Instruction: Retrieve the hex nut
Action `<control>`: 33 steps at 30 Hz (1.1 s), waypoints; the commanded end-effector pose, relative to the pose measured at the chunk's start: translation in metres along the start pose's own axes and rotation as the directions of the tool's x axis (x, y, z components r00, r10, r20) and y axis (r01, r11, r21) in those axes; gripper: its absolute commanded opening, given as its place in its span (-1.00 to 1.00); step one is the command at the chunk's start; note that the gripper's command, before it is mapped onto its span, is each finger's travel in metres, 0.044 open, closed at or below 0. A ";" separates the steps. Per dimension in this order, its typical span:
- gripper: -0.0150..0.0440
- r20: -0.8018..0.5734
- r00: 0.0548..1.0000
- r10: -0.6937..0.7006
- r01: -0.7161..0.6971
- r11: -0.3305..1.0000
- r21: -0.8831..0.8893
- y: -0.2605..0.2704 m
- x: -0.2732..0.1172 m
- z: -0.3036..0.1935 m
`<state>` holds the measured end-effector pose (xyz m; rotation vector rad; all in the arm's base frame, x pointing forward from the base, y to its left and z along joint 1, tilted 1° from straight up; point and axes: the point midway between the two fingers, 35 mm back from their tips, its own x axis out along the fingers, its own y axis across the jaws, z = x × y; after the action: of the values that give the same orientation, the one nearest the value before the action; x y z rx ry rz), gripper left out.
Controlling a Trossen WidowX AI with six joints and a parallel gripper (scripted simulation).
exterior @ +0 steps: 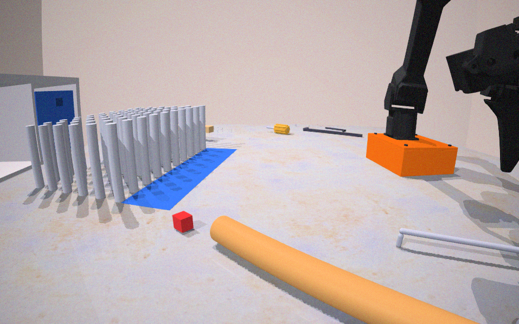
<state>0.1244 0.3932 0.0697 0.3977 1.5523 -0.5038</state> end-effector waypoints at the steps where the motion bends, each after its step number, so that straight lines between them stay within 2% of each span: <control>1: 1.00 -0.003 0.997 -0.074 0.074 0.997 -0.001 0.001 -0.002 -0.018; 6: 1.00 -0.001 0.992 -0.128 0.128 0.992 0.001 0.000 -0.003 -0.029; 12: 0.47 -0.001 0.992 -0.128 0.128 0.992 0.001 0.000 -0.003 -0.029; 33: 0.46 -0.001 0.992 -0.128 0.128 0.992 0.001 0.004 0.017 -0.030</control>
<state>0.1014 0.4121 0.0584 0.3022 1.5832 -0.5941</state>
